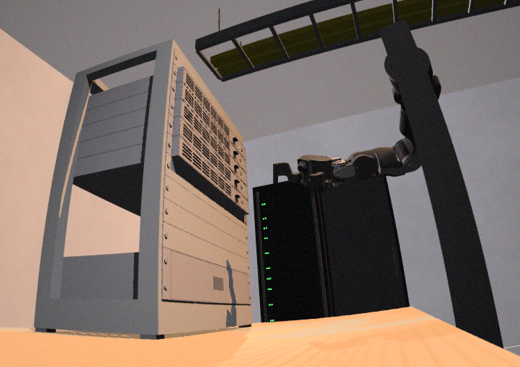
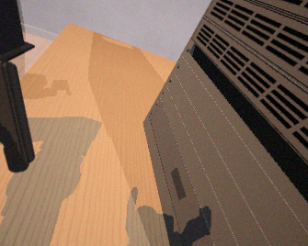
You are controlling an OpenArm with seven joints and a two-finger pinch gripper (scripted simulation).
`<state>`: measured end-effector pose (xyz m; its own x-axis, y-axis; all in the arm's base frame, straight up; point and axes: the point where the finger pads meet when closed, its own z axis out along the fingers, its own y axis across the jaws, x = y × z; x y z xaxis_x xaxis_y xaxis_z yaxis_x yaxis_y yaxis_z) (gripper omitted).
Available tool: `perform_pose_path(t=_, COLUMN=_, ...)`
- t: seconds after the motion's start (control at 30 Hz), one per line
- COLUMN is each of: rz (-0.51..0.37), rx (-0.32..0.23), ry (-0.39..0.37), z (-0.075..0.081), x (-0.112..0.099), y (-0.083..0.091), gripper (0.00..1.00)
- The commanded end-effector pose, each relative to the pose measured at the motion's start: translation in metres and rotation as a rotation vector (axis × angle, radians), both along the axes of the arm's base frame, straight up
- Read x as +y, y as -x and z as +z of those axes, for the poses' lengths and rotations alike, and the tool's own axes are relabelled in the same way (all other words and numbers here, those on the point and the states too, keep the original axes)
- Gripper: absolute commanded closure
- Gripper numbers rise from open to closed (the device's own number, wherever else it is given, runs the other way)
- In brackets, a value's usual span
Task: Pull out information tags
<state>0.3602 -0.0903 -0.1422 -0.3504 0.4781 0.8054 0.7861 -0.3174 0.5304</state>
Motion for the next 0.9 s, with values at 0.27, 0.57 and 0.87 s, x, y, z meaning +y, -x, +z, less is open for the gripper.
perform_pose_path(t=0.27, rz=-0.208, rx=-0.300, ry=0.225, z=0.036, x=-0.025, y=-0.014, gripper=0.00)
perform_pose_path(t=0.57, rz=-0.348, rx=-0.525, ry=0.401, z=0.063, x=-0.041, y=-0.019, gripper=0.00)
perform_pose_path(t=0.87, rz=-0.466, rx=-0.714, ry=0.559, z=0.084, x=-0.055, y=-0.023, gripper=0.00)
